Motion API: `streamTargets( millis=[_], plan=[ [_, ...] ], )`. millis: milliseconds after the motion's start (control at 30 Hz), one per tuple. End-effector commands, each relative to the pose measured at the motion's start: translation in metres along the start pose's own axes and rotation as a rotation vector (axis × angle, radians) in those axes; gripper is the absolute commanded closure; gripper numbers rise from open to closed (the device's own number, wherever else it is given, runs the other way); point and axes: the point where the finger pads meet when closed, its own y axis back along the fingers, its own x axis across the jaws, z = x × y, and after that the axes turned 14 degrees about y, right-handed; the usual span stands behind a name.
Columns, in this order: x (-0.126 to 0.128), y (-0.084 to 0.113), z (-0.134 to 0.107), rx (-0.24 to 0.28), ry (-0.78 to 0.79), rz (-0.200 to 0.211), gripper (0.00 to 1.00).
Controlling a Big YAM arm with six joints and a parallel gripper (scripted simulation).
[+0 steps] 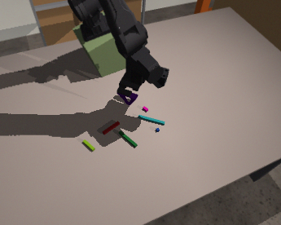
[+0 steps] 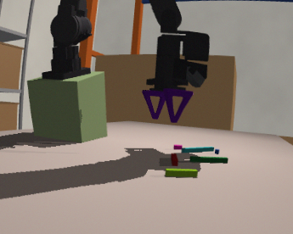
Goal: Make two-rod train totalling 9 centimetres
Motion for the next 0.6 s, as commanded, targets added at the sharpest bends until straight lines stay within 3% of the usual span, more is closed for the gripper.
streamTargets(
  millis=[0, 167, 333, 433, 500, 567],
  plan=[
    [-0.009, 0.006, 0.006, -0.013, -0.021, -0.014, 0.00],
    [-0.020, 0.005, 0.029, -0.014, -0.168, -0.013, 0.00],
    [-0.025, 0.012, 0.031, -0.030, -0.174, -0.026, 0.00],
    [-0.030, 0.006, 0.044, -0.016, -0.315, -0.013, 0.00],
    [-0.030, 0.006, 0.044, -0.016, -0.315, -0.013, 0.00],
    [-0.037, 0.016, 0.047, -0.042, -0.324, -0.031, 0.00]
  ],
)
